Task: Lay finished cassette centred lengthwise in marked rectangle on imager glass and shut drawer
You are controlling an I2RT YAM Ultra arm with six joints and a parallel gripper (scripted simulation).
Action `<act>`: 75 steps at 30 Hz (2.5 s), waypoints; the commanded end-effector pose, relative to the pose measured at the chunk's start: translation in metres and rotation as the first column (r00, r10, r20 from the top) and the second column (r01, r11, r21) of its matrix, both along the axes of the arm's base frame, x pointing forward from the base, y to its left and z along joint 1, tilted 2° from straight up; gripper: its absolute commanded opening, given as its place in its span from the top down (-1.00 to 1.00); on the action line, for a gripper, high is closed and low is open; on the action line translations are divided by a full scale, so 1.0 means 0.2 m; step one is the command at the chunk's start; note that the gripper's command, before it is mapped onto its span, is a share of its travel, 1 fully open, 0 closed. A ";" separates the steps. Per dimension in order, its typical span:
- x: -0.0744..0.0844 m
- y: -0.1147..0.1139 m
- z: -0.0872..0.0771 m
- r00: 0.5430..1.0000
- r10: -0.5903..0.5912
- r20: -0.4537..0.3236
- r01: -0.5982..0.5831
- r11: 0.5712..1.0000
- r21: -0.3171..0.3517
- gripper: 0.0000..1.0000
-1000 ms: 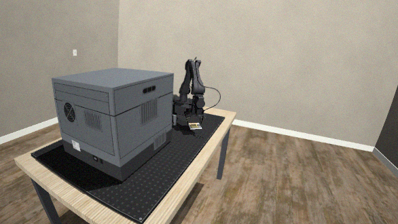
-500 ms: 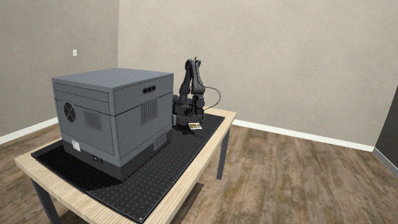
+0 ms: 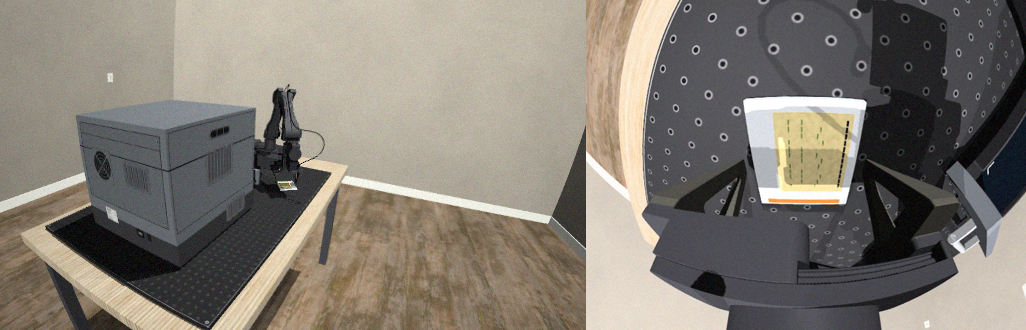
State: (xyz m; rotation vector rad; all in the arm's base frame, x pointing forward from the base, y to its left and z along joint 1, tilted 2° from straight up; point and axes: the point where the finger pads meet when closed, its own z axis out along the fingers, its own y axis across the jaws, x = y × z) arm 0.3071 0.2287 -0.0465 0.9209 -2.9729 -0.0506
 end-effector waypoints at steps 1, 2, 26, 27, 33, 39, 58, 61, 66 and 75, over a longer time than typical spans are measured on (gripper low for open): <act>0.01 0.02 -0.01 1.000 -0.006 0.013 0.006 1.000 0.006 -1.00; 0.02 0.02 0.00 1.000 -0.007 0.021 0.006 1.000 0.012 -1.00; 0.06 0.05 -0.03 0.999 -0.010 0.033 0.009 1.000 0.021 -1.00; 0.06 0.05 -0.01 0.999 -0.010 0.038 0.009 1.000 0.024 -1.00; 0.06 0.05 -0.01 0.999 -0.010 0.038 0.009 1.000 0.024 1.00; 0.03 0.02 -0.01 1.000 -0.007 0.020 0.007 1.000 0.013 1.00; 0.03 0.02 -0.01 1.000 -0.007 0.020 0.007 1.000 0.013 1.00; -0.01 0.02 0.01 1.000 -0.005 0.025 0.005 1.000 0.015 1.00; 0.04 0.04 0.09 0.999 -0.012 0.042 0.011 1.000 0.027 1.00; 0.05 0.03 0.14 0.999 -0.013 0.042 0.011 1.000 0.028 1.00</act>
